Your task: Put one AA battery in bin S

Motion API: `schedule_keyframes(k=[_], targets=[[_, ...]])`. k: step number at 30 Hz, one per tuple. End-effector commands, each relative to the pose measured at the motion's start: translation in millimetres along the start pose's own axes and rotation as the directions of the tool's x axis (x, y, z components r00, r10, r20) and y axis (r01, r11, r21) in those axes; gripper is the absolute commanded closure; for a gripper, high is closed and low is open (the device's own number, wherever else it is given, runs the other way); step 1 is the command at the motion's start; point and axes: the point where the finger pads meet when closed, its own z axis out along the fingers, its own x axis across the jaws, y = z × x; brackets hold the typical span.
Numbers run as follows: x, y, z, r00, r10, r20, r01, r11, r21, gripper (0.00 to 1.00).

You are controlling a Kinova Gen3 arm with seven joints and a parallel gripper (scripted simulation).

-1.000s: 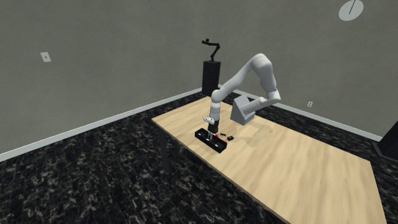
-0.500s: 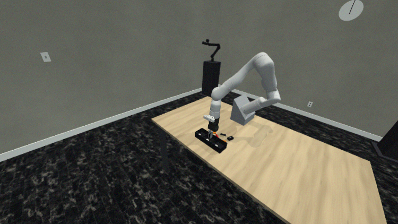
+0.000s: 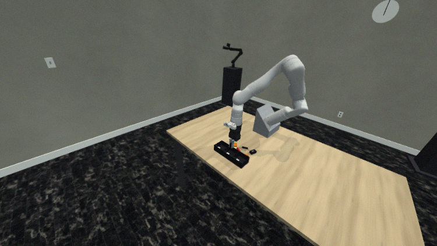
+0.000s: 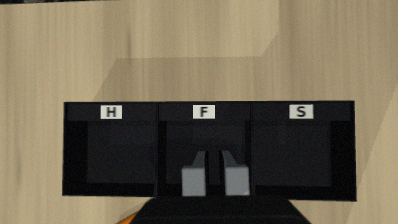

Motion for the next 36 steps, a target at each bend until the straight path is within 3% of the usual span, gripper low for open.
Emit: schedule_keyframes(k=[1, 6, 25, 33, 36], targets=[[3.9, -1.3, -10.9, 1.000, -0.001, -0.011, 0.001, 1.000, 0.005, 0.69], [3.4, -1.7, -9.2, 1.000, -0.003, -0.011, 0.003, 1.000, 0.007, 0.69], [-84.5, -6.6, -6.0, 1.000, 0.006, -0.007, -0.006, 1.000, 0.012, 0.69], [-83.4, -6.4, -7.3, 1.000, 0.001, -0.008, -0.001, 1.000, 0.010, 0.69], [-83.8, -5.3, 4.0, 1.000, -0.007, -0.005, 0.007, 1.000, 0.008, 0.69]])
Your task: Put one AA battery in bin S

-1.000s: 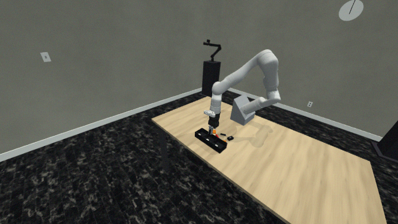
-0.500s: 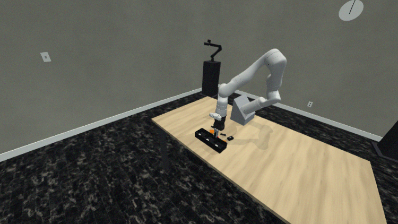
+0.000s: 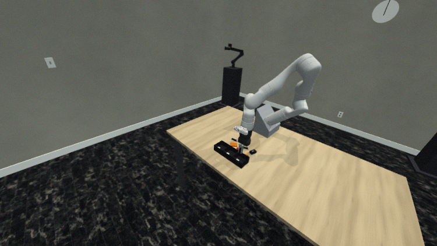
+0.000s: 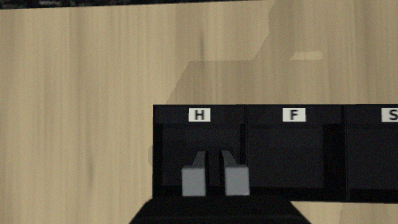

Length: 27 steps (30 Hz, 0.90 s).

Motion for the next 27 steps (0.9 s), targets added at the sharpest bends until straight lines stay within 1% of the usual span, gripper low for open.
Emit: schedule_keyframes(k=[1, 8, 11, 21, 27], targets=[[-3.8, -0.3, 10.4, 1.000, -0.005, 0.006, 0.005, 1.000, 0.000, 0.69], [-3.8, -0.1, 29.1, 1.000, -0.005, 0.006, 0.005, 1.000, 0.000, 0.69], [-3.7, -1.0, 31.4, 1.000, -0.005, 0.005, 0.005, 1.000, 0.001, 0.69], [-3.9, -0.2, 58.2, 1.000, -0.005, 0.005, 0.005, 1.000, 0.000, 0.69], [-4.1, 0.0, 58.4, 1.000, 0.000, 0.007, 0.000, 1.000, -0.001, 0.69]])
